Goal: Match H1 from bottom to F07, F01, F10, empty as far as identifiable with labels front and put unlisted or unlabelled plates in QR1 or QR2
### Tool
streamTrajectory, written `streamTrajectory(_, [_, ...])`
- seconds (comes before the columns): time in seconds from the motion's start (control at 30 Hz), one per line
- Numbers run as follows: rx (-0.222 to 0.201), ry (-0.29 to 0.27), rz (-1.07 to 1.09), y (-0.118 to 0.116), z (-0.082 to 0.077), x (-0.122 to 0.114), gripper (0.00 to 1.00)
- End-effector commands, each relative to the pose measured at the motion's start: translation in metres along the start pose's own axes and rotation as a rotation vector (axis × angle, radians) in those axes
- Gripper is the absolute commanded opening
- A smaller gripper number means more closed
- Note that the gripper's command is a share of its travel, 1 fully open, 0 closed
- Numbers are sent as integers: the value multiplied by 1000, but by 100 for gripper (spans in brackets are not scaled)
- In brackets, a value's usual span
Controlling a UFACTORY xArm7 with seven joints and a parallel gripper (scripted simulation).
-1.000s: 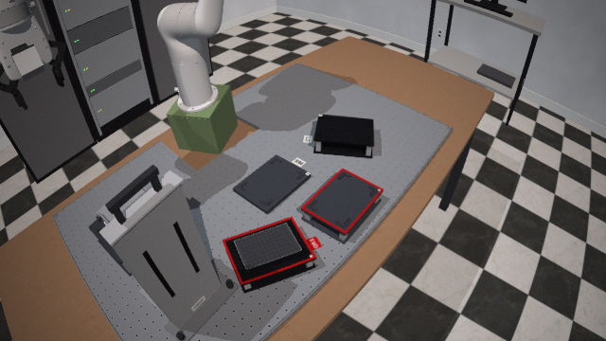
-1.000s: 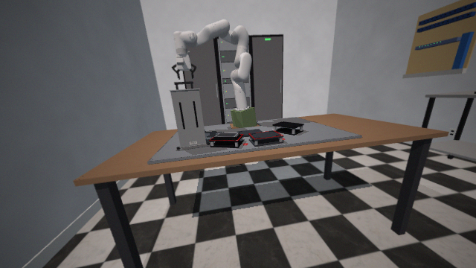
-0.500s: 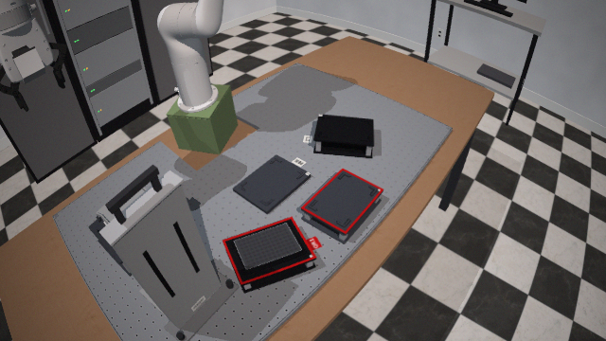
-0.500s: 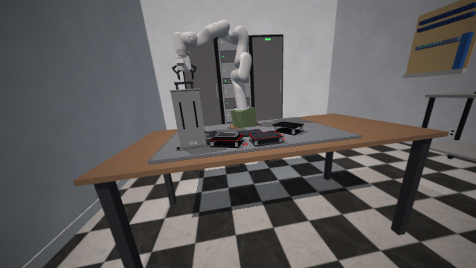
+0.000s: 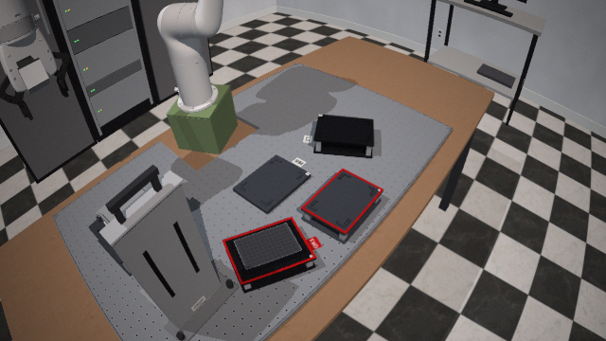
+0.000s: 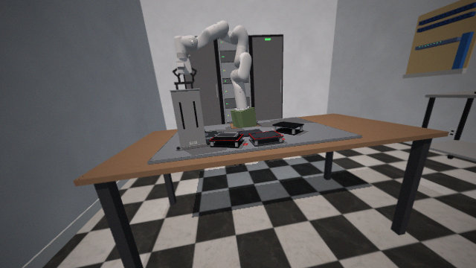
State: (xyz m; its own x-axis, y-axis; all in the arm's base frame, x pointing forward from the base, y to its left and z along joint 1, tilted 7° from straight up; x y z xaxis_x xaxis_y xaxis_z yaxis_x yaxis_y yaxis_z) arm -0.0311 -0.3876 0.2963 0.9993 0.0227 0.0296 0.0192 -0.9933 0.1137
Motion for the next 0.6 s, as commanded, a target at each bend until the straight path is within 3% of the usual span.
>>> streamTrajectory(0.0, [-4,0,0,1,4,0,100])
streamTrajectory(0.57, [-4,0,0,1,29,0,100])
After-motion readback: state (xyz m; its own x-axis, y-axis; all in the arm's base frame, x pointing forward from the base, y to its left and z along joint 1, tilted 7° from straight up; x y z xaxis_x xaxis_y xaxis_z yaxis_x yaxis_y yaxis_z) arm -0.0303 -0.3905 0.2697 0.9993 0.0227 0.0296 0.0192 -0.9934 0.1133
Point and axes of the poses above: the point where the finger pads meet when closed, its own z axis out along the fingers, its own y axis across the jaws, x = y × z, the point moved 1 cm from there along -z, back along the fingers, and after that the axes turned 6 degrees about -z, right-handed, at the moved point
